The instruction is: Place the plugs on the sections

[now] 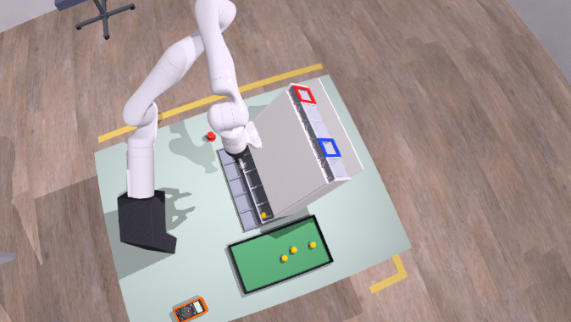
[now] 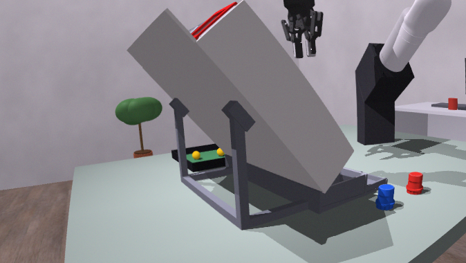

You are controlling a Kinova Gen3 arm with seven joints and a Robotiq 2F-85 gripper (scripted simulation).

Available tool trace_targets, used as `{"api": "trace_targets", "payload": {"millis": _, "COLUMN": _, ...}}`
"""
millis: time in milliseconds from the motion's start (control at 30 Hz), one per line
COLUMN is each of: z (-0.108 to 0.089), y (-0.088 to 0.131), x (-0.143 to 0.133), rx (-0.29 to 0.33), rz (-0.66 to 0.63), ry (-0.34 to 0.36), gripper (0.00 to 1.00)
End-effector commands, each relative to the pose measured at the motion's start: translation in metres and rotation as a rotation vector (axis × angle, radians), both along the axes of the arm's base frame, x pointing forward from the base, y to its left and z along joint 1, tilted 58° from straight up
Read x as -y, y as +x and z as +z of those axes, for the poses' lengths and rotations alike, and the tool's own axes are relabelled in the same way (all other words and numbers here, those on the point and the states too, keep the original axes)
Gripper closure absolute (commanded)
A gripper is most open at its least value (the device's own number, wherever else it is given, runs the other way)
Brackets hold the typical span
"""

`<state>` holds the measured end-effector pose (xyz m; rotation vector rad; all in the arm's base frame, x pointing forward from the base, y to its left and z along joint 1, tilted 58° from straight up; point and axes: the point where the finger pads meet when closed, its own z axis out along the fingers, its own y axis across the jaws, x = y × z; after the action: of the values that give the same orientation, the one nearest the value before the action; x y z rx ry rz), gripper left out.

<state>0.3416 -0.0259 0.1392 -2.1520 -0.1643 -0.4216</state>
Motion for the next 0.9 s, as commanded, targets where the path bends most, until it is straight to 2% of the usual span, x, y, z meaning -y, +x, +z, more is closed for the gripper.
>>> {"api": "trace_targets", "payload": {"millis": 0, "z": 0.000, "y": 0.000, "x": 0.001, "rx": 0.001, "rz": -0.001, "ry": -0.001, "gripper": 0.50}}
{"api": "trace_targets", "payload": {"millis": 200, "z": 0.000, "y": 0.000, "x": 0.001, "rx": 0.001, "rz": -0.001, "ry": -0.001, "gripper": 0.50}}
{"api": "trace_targets", "payload": {"millis": 233, "z": -0.066, "y": 0.022, "x": 0.007, "rx": 0.001, "rz": -0.001, "ry": -0.001, "gripper": 0.50}}
{"api": "trace_targets", "payload": {"millis": 300, "z": -0.069, "y": 0.022, "x": 0.008, "rx": 0.001, "rz": -0.001, "ry": -0.001, "gripper": 0.50}}
{"api": "trace_targets", "payload": {"millis": 367, "z": -0.080, "y": 0.025, "x": 0.009, "rx": 0.001, "rz": -0.001, "ry": -0.001, "gripper": 0.50}}
{"api": "trace_targets", "payload": {"millis": 567, "z": -0.138, "y": 0.045, "x": 0.015, "rx": 0.001, "rz": -0.001, "ry": -0.001, "gripper": 0.50}}
{"api": "trace_targets", "payload": {"millis": 767, "z": -0.142, "y": 0.046, "x": 0.015, "rx": 0.001, "rz": -0.001, "ry": -0.001, "gripper": 0.50}}
{"api": "trace_targets", "payload": {"millis": 800, "z": -0.190, "y": 0.062, "x": 0.020, "rx": -0.001, "rz": -0.003, "ry": -0.007, "gripper": 0.50}}
{"api": "trace_targets", "payload": {"millis": 867, "z": -0.190, "y": 0.062, "x": 0.020, "rx": -0.001, "rz": -0.003, "ry": -0.007, "gripper": 0.50}}
